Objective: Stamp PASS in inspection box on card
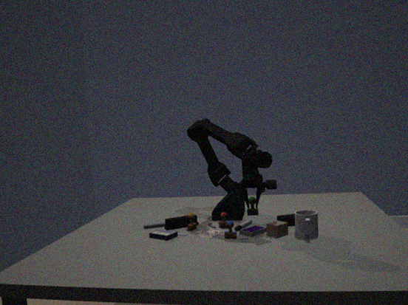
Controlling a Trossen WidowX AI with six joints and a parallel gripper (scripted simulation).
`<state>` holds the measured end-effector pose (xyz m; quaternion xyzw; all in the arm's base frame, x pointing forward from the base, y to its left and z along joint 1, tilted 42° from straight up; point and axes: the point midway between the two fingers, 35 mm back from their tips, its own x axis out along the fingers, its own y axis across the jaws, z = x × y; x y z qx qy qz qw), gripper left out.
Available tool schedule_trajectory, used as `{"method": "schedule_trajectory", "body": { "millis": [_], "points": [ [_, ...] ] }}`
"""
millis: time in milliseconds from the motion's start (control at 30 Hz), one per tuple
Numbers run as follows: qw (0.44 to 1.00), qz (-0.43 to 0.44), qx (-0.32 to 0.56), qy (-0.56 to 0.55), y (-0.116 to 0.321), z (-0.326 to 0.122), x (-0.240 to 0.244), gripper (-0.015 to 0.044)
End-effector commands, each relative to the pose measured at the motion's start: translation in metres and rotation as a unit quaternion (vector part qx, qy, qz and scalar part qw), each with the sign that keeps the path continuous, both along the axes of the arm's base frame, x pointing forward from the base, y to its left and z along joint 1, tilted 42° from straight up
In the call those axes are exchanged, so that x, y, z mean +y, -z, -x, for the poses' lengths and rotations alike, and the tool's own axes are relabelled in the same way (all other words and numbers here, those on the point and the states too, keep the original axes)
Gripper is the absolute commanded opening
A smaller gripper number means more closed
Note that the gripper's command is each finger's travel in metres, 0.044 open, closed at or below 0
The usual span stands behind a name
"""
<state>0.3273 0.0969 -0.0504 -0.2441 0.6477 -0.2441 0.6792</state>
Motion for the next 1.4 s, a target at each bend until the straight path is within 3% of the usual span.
{"method": "schedule_trajectory", "body": {
  "millis": [0,1367],
  "points": [
    [1.0,0.003,0.004,0.0,0.004,0.0,-0.004,0.0],
    [1.0,0.003,0.003,0.001,0.024,-0.002,-0.022,0.0]
  ]
}}
